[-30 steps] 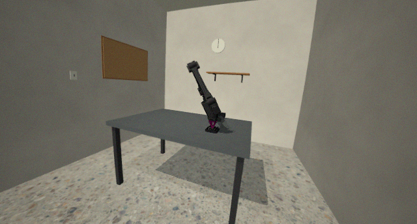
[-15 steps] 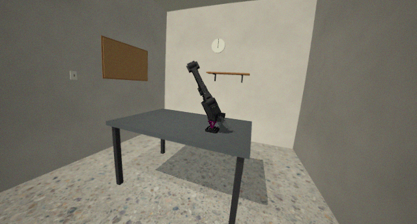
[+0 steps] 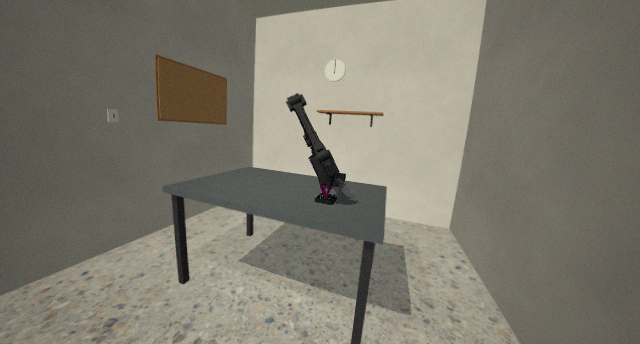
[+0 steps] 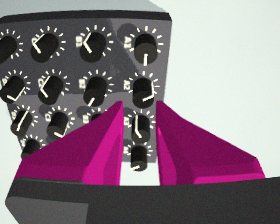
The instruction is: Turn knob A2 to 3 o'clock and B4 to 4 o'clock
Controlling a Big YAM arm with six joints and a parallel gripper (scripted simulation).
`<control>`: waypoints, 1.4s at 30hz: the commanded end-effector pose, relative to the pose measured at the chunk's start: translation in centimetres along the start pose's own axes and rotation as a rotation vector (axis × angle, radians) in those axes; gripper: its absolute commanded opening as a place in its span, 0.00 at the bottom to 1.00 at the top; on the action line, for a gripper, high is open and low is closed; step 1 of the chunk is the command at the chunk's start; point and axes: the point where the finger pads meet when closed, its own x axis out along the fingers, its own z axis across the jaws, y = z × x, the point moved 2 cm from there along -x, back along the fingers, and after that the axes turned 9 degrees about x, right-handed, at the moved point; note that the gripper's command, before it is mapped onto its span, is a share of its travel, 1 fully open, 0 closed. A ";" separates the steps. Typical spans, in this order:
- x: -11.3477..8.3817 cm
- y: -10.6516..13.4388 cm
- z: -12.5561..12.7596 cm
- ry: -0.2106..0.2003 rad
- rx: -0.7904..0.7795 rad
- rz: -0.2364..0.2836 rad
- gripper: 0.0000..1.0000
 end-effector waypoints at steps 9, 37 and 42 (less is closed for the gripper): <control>-1.6 -1.2 -2.6 0.050 0.015 -0.041 0.18; -1.3 -0.8 -2.7 0.037 0.016 -0.032 0.18; -1.4 -0.9 -2.6 0.038 0.012 -0.032 0.18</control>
